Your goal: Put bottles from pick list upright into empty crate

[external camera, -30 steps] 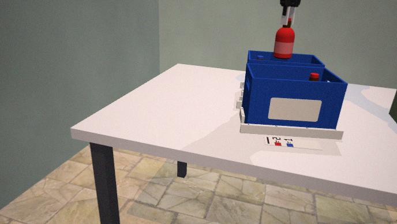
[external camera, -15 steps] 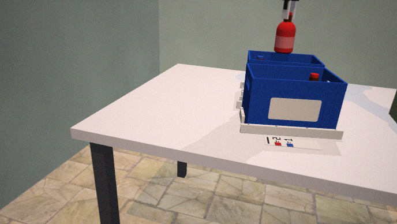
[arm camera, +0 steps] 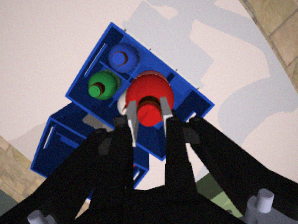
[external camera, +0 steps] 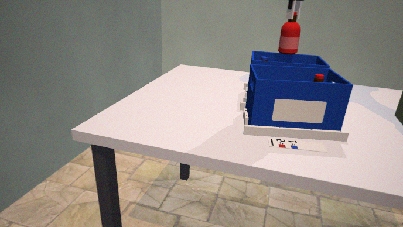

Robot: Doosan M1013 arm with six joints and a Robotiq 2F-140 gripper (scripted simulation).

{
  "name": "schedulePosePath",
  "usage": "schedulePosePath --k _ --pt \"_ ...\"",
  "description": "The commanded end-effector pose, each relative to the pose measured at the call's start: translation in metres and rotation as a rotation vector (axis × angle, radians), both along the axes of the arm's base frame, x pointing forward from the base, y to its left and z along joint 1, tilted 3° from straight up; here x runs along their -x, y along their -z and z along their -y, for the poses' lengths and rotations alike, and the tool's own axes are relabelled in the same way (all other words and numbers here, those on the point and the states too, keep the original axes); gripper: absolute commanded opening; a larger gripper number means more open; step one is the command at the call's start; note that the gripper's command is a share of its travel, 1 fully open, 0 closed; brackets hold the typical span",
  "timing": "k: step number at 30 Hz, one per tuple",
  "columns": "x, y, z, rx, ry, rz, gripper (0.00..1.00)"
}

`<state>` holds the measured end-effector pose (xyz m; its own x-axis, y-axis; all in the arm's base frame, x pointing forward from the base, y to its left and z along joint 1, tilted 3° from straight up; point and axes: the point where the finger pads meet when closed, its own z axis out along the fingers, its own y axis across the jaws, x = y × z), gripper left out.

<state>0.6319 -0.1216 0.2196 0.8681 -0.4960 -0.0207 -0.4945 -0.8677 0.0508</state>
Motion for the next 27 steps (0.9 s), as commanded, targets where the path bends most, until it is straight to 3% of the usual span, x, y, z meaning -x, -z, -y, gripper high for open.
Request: schedulePosePath --k 1,27 --pt "0.001 0.0 -0.005 0.0 0.0 0.0 0.0" --pt "0.012 0.001 -0.048 0.0 0.0 0.0 0.0"
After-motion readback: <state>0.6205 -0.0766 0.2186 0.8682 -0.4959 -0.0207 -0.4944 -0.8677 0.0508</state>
